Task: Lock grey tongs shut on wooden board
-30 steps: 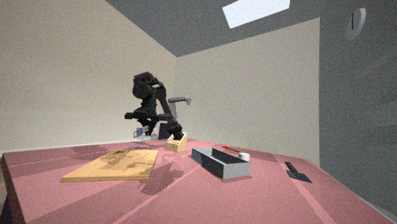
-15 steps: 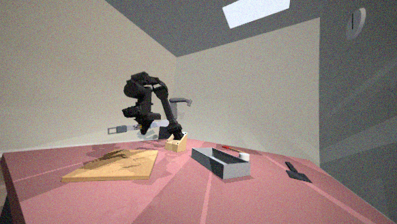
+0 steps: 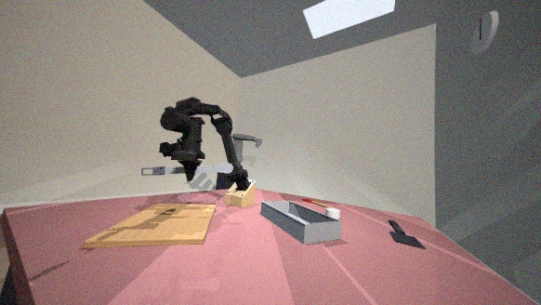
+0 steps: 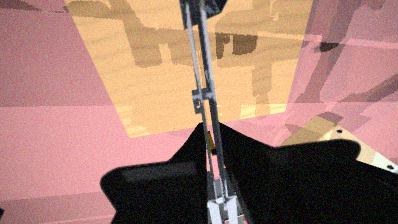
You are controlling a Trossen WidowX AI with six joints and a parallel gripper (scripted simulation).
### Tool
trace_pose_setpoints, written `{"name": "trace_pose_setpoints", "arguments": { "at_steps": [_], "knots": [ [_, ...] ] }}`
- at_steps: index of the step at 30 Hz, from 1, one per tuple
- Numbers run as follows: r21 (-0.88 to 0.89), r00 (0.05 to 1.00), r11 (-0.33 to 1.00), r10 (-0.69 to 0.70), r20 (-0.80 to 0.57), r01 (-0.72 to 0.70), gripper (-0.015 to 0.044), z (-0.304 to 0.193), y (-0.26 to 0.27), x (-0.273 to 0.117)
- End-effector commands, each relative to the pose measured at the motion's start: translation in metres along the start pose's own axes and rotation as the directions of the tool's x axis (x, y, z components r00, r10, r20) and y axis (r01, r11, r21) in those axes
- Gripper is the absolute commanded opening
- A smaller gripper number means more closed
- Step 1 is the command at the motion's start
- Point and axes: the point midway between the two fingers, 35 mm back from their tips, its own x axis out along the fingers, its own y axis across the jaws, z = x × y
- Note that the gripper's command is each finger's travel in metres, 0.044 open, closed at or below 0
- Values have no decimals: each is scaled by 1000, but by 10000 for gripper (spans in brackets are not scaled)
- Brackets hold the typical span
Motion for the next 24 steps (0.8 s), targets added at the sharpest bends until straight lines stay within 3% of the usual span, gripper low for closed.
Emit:
{"name": "trace_pose_setpoints", "arguments": {
  "at_steps": [1, 12, 24],
  "knots": [
    [182, 1000, 983, 19, 7, -20, -150, 5, -4, -5],
    [607, 999, 794, 37, 28, -46, -150, 18, -15, -11],
    [915, 997, 397, 56, 59, -77, -150, 30, -27, -18]
  ]
}}
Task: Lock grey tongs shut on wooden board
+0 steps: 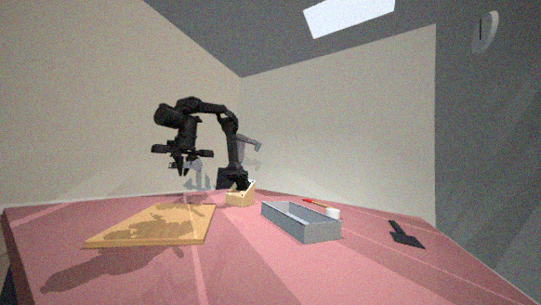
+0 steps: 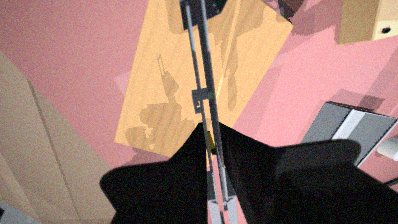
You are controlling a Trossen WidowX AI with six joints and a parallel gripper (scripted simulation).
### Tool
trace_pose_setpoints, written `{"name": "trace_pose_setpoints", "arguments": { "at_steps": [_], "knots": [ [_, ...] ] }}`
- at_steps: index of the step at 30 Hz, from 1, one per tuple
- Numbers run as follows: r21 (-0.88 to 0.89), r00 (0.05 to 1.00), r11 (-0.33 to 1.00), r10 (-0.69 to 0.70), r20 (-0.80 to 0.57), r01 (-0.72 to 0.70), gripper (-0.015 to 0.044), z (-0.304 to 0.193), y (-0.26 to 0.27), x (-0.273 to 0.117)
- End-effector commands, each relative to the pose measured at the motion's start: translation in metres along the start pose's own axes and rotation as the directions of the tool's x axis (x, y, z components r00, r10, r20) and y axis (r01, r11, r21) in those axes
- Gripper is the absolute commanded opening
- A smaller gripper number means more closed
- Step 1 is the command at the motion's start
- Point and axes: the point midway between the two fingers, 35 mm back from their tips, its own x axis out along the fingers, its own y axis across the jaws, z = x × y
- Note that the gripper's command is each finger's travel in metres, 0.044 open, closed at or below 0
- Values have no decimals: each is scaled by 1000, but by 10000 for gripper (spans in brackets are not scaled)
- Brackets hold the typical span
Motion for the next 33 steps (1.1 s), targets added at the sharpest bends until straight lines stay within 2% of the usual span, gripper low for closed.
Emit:
{"name": "trace_pose_setpoints", "arguments": {
  "at_steps": [1, 5, 16, 33],
  "knots": [
    [177, 1000, 984, 23, -9, -21, -150, 5, 1, -6],
    [279, 999, 960, 31, -8, -28, -150, 8, 2, -7],
    [273, 1000, 962, 21, -13, -16, -150, 9, 1, -6],
    [94, 941, 958, -244, -235, 272, -150, 9, -38, 25]
  ]
}}
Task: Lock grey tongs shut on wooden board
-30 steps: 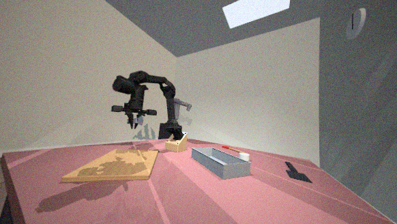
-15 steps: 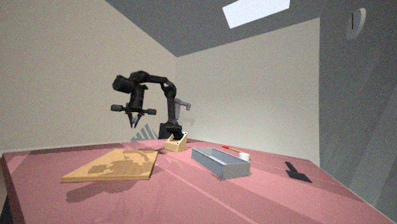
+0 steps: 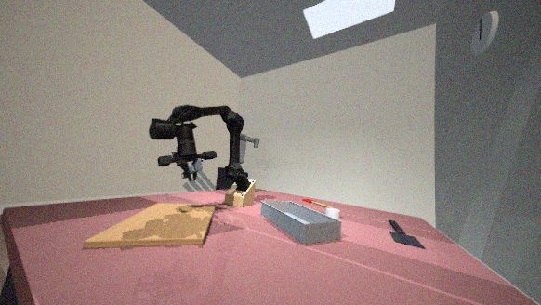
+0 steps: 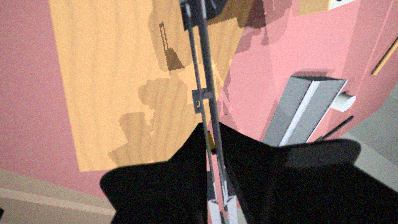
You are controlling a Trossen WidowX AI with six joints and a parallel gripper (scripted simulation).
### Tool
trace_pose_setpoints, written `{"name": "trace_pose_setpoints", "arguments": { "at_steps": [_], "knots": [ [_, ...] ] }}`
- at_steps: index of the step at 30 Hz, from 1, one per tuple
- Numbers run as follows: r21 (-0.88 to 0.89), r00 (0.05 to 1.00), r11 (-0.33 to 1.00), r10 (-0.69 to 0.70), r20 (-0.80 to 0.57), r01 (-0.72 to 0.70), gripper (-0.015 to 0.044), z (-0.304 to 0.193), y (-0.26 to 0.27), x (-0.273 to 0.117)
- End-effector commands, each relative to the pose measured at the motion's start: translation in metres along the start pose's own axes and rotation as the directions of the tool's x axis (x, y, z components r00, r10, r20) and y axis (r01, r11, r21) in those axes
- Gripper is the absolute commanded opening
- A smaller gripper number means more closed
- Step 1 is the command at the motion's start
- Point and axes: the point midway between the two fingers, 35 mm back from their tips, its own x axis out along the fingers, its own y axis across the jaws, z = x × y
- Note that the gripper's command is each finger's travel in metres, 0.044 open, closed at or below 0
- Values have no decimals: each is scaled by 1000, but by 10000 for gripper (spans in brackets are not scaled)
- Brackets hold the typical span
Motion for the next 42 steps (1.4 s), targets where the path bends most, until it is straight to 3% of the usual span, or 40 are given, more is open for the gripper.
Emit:
{"name": "trace_pose_setpoints", "arguments": {
  "at_steps": [1, 11, 20, 32, 42],
  "knots": [
    [-28, 995, 997, -70, -68, 69, -150, 1, -7, 8],
    [-77, 954, 989, -146, -260, 130, -150, 2, -16, 16],
    [-85, 882, 993, -115, -457, 86, -150, 1, -14, 15],
    [-6, 739, 995, 73, -670, -104, -150, 6, 4, 1],
    [121, 605, 948, 283, -744, -295, -150, 19, 24, -15]
  ]
}}
